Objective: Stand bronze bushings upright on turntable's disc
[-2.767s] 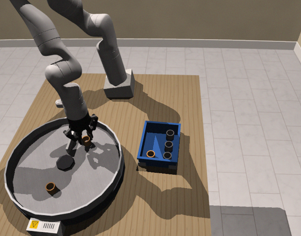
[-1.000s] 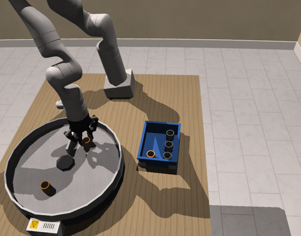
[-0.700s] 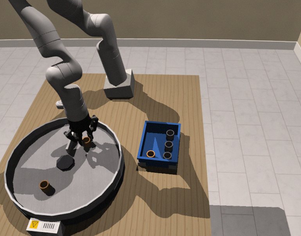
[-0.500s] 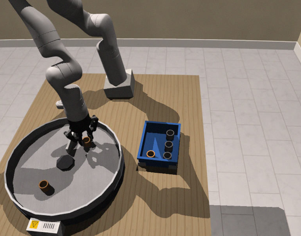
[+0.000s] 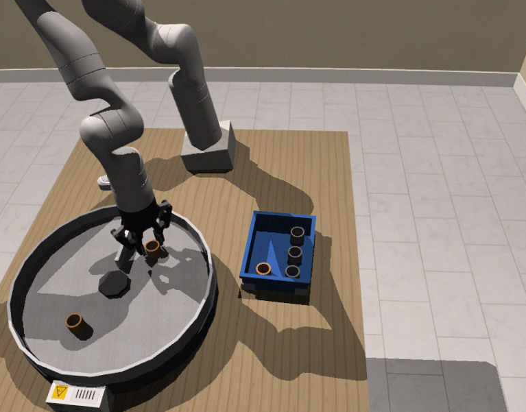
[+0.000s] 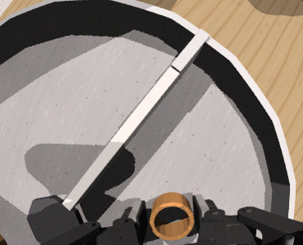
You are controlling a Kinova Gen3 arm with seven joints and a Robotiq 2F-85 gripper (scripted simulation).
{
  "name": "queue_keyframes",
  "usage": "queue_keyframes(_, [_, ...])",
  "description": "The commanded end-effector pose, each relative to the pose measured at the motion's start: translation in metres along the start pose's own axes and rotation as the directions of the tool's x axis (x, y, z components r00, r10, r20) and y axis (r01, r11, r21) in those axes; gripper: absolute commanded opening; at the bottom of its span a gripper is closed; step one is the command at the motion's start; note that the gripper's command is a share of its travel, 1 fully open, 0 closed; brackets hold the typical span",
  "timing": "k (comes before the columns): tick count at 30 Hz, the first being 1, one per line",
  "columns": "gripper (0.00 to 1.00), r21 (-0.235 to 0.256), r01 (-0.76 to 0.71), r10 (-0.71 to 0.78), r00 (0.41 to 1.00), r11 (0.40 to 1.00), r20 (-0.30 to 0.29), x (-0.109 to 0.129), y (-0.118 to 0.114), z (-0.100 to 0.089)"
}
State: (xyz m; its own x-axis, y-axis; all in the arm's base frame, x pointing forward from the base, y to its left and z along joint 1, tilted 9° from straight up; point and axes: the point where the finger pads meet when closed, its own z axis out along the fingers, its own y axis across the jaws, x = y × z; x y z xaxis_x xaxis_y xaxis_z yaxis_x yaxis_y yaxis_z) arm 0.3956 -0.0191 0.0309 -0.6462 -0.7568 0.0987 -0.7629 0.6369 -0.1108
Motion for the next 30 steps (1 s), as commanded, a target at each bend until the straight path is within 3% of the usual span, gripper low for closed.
queue_keyframes(1, [0.40, 0.001, 0.000, 0.000, 1.000, 1.000, 0.001, 0.000, 0.000, -0.001])
queue_keyframes(23, [0.40, 0.001, 0.000, 0.000, 1.000, 1.000, 0.001, 0.000, 0.000, -0.002])
queue_keyframes(30, [0.40, 0.001, 0.000, 0.000, 1.000, 1.000, 0.001, 0.000, 0.000, -0.030])
